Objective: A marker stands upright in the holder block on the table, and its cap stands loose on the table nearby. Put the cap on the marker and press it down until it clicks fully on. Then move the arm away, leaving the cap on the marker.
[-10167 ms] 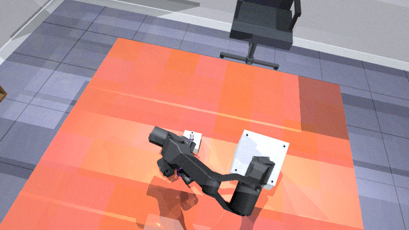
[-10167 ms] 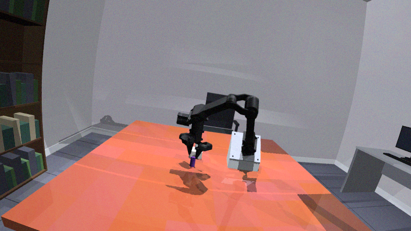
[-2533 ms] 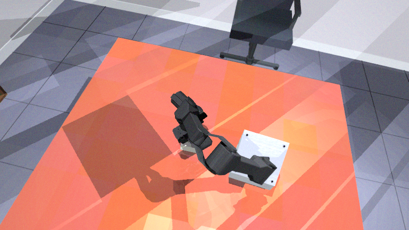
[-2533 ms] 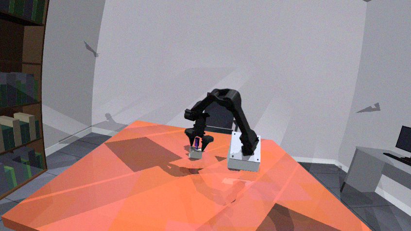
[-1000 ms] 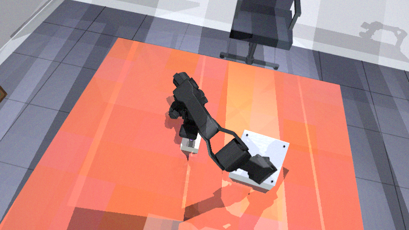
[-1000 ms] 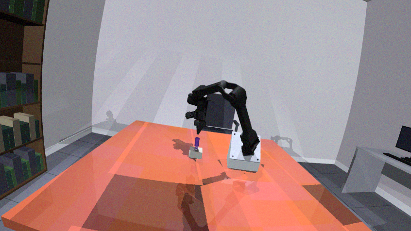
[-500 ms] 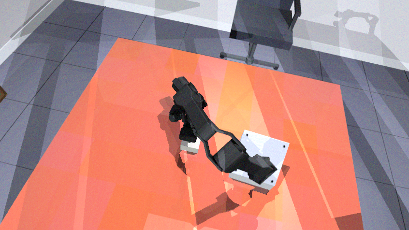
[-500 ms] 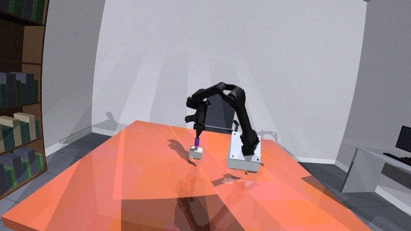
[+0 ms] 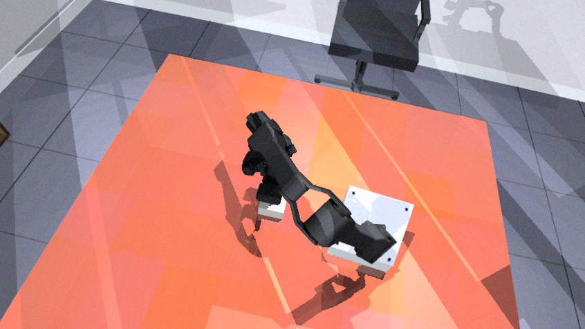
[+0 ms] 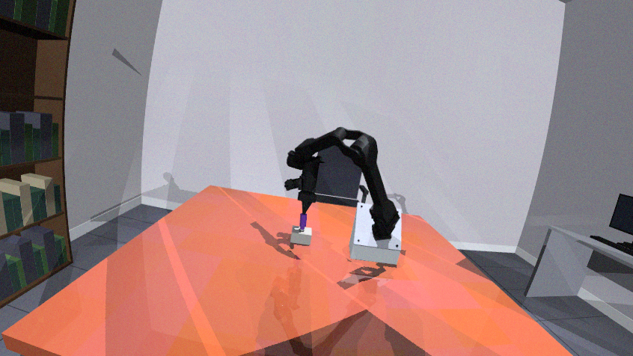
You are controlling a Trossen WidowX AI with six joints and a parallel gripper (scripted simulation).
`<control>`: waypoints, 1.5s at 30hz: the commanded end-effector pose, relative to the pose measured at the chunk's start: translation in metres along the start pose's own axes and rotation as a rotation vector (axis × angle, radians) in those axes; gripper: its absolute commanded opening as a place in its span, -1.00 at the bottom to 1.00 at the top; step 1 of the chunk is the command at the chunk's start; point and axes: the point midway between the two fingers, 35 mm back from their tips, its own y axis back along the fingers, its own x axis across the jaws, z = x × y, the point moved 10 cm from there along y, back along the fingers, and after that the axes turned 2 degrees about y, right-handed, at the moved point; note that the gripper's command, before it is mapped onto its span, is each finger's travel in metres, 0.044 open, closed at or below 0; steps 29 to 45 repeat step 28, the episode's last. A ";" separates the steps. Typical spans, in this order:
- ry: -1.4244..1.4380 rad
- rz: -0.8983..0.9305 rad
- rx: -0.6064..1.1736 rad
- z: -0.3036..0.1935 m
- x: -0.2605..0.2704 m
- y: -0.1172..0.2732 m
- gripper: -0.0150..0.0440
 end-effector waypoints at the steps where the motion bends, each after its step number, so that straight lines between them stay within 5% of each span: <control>1: 0.005 -0.012 -0.006 0.003 -0.003 0.029 -0.49; 5: 0.005 -0.012 -0.005 0.001 -0.002 0.079 -0.49; 10: 0.005 -0.011 -0.005 0.000 -0.001 0.087 -0.49; 27: 0.005 -0.011 -0.005 0.000 -0.001 0.087 1.00; 45: 0.005 -0.011 -0.005 0.000 -0.001 0.087 1.00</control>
